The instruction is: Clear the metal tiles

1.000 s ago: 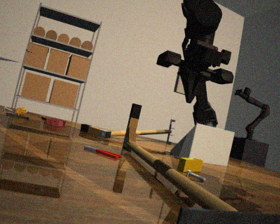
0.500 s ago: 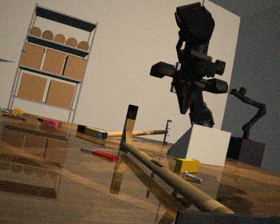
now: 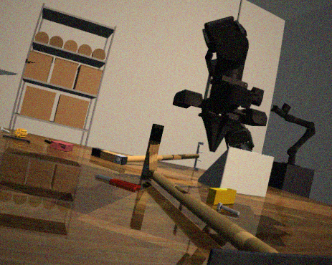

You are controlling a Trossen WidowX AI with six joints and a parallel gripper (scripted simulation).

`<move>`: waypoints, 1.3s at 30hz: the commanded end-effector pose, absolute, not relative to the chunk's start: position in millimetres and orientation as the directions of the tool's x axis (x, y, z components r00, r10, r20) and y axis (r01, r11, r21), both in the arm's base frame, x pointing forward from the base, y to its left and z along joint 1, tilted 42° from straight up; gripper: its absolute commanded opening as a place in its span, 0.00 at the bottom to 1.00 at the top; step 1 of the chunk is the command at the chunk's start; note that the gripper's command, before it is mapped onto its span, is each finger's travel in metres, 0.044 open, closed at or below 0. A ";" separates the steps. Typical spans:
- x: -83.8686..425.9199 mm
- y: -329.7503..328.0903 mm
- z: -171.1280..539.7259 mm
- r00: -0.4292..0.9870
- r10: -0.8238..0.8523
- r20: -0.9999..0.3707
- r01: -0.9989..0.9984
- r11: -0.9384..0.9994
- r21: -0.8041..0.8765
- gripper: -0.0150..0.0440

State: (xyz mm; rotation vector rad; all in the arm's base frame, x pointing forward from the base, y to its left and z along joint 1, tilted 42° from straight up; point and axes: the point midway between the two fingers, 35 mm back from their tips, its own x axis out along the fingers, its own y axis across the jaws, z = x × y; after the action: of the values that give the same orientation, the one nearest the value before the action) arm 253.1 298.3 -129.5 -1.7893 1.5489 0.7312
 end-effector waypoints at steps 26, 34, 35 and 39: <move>261.7 251.6 -180.5 0.146 -0.633 -0.761 -0.989 -0.093 -0.112 0.25; 262.1 238.3 -192.4 0.146 -0.633 -0.760 -0.989 -0.093 -0.113 0.25; 262.1 236.6 -193.8 0.146 -0.633 -0.760 -0.989 -0.093 -0.113 0.25; 262.0 230.0 -199.1 0.147 -0.633 -0.760 -0.989 -0.093 -0.114 0.25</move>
State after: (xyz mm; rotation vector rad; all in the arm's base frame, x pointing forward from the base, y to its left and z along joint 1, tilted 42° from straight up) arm 262.9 238.9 -192.9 -1.7884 1.5442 0.7267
